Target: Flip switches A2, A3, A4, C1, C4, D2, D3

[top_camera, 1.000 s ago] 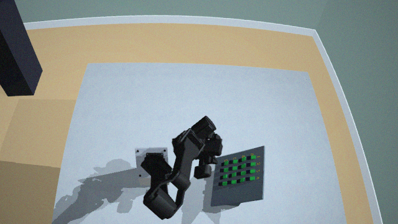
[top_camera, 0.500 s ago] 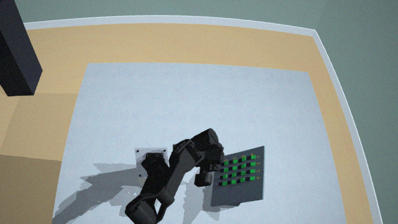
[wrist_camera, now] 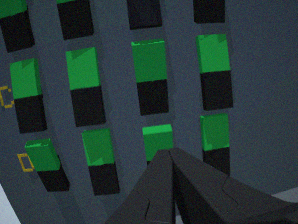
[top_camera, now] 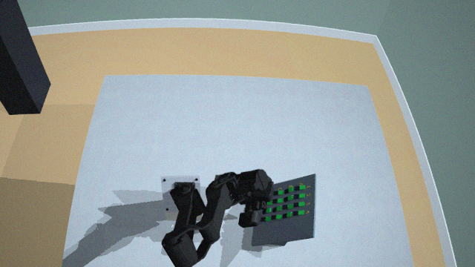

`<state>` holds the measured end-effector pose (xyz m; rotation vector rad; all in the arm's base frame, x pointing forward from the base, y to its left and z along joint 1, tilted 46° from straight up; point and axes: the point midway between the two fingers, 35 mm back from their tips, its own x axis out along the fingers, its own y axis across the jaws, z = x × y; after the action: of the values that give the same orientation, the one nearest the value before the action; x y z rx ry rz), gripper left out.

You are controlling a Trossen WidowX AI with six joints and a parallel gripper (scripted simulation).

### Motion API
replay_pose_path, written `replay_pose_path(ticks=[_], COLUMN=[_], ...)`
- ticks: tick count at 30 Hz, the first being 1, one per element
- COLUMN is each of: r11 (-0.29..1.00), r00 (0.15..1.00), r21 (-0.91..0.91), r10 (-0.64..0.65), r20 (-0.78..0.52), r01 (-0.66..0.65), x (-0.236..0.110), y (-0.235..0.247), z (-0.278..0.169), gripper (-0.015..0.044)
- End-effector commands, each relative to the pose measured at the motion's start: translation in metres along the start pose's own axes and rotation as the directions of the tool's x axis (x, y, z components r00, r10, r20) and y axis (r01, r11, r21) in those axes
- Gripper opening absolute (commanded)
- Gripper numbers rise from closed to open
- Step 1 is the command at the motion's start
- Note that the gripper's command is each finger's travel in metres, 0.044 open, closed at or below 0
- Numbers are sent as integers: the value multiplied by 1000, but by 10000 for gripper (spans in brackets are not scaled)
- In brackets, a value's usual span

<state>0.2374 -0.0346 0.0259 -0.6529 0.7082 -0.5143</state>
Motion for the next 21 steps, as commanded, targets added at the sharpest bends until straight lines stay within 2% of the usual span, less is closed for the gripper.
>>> replay_pose_path(ticks=[1, 21], r11=[1000, 1000], r00=[1000, 1000], r21=[-14, -14], r10=[6, 7], r20=[-4, -5], r01=[-6, -7], x=[3, 16], y=[1, 2], z=[-2, -3], gripper=[0, 0])
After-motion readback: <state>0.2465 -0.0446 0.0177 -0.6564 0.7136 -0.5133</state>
